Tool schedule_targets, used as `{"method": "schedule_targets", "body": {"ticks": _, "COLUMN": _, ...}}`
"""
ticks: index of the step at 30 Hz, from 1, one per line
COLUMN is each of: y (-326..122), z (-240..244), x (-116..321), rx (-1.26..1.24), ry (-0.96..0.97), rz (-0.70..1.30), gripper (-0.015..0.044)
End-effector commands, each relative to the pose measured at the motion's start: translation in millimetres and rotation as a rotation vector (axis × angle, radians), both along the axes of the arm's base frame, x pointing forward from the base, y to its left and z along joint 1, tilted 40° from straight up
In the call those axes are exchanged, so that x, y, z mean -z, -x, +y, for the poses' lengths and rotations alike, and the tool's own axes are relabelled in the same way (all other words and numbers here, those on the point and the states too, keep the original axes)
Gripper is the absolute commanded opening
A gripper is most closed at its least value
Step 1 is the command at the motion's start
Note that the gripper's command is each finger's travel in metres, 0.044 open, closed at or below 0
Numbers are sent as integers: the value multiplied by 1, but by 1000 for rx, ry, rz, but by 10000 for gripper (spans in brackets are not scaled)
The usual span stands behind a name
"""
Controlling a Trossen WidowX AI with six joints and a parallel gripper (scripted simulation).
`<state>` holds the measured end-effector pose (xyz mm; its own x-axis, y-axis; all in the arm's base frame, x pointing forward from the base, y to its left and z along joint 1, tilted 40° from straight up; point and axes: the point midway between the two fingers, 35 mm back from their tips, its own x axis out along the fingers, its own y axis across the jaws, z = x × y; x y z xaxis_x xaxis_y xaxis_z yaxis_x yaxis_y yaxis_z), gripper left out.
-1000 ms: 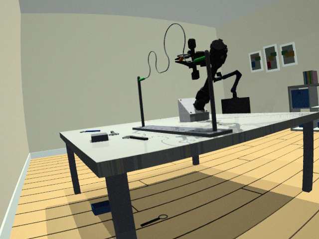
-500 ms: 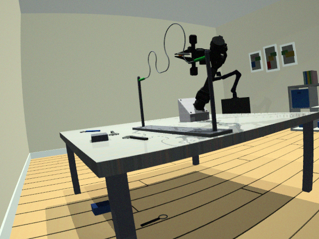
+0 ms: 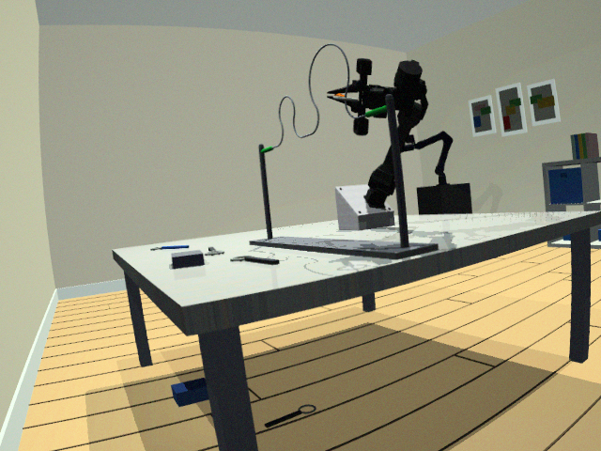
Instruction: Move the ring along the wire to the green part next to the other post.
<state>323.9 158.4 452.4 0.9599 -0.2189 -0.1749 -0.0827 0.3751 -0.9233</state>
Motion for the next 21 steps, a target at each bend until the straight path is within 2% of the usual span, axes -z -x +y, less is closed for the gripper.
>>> {"method": "schedule_targets", "body": {"ticks": 1, "y": -3, "z": -7, "x": -8, "rx": -25, "ry": 29, "rz": -24, "gripper": -150}}
{"method": "schedule_targets", "body": {"ticks": 21, "y": -5, "z": -13, "x": -33, "rx": -38, "ry": 125, "rz": -39, "gripper": -150}}
